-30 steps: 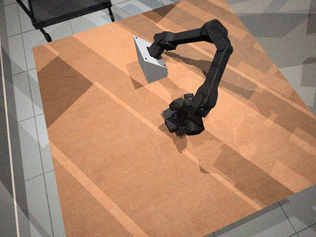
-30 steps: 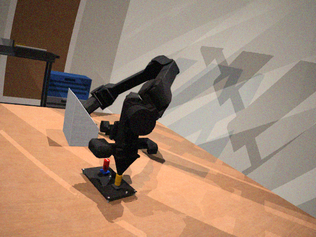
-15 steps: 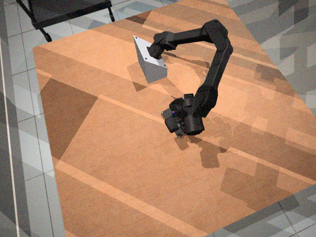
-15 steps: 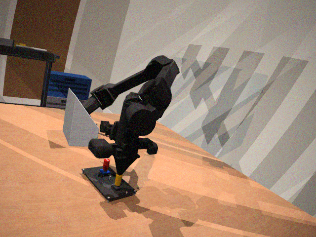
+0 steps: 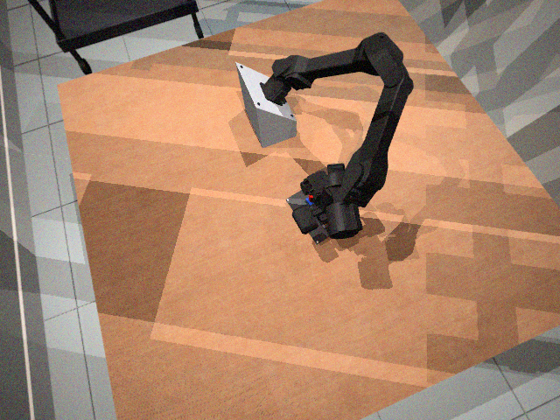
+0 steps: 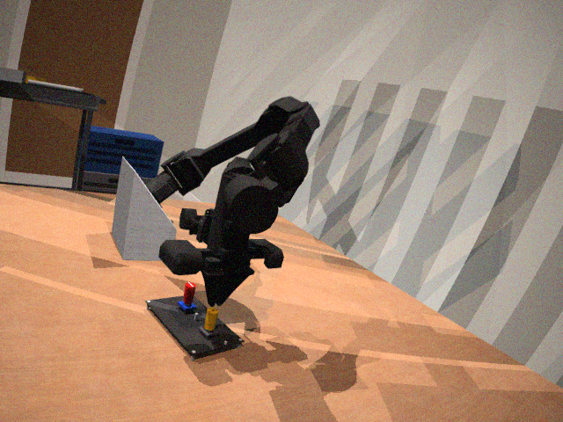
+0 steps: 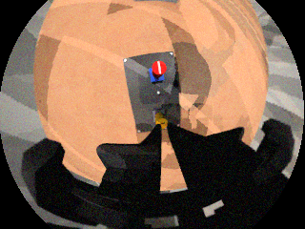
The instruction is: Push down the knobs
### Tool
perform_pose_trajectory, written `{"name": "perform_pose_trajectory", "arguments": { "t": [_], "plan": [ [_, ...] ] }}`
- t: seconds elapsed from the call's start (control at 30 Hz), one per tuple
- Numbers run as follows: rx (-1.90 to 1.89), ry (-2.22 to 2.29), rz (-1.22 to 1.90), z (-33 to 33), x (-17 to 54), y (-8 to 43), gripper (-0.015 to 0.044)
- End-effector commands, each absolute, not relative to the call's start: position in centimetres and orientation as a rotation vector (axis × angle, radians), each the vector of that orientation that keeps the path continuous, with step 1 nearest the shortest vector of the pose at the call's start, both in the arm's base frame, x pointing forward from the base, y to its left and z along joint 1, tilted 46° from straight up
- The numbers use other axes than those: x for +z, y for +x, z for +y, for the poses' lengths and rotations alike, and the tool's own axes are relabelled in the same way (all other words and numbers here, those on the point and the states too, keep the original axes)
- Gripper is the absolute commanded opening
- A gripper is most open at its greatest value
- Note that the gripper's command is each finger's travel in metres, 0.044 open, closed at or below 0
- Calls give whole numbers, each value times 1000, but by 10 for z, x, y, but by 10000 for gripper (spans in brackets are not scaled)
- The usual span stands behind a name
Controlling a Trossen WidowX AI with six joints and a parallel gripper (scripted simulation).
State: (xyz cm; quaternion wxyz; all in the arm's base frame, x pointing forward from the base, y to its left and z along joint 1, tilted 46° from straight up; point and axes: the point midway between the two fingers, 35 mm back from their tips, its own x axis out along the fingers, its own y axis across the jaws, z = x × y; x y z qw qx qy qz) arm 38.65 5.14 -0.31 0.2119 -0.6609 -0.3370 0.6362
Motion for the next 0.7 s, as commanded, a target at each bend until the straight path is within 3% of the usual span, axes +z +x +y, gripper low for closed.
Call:
{"name": "perform_pose_trajectory", "arguments": {
  "t": [0.0,0.17,0.4,0.67],
  "plan": [
    [1768,-1834,-936,52,-4,386,131],
    [1769,-1836,-934,48,-3,380,263],
    [1778,-1841,-921,16,2,302,440],
    [1777,-1833,-927,9,3,210,440]
  ]
}}
